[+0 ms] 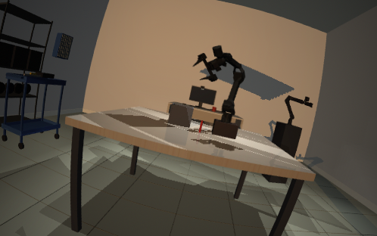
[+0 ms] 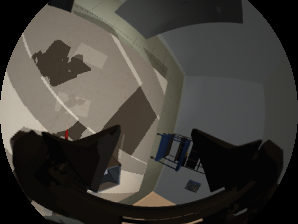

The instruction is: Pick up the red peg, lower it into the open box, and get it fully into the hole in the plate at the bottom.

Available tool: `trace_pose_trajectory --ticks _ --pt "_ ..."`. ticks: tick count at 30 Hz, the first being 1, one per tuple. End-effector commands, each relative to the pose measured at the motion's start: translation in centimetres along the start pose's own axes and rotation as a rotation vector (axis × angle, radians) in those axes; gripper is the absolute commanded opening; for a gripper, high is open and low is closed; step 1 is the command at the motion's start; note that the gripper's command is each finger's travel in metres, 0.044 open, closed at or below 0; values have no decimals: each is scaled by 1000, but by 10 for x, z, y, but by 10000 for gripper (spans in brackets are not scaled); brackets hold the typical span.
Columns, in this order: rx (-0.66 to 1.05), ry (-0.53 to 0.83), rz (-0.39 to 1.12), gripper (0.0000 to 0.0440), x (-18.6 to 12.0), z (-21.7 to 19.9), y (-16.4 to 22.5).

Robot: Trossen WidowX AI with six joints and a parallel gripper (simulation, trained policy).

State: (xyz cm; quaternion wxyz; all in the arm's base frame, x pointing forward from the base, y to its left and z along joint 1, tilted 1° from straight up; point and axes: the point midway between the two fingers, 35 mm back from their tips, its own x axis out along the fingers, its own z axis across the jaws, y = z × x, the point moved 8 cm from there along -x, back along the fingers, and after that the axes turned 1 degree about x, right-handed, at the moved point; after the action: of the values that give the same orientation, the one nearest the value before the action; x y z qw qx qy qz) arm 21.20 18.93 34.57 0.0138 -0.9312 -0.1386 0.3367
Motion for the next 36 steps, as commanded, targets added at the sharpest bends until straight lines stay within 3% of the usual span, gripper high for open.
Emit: trace_pose_trajectory --ticks 1,36 --pt "153 -36 31 440 7 6 9" --pt "1330 -171 354 440 32 44 55"
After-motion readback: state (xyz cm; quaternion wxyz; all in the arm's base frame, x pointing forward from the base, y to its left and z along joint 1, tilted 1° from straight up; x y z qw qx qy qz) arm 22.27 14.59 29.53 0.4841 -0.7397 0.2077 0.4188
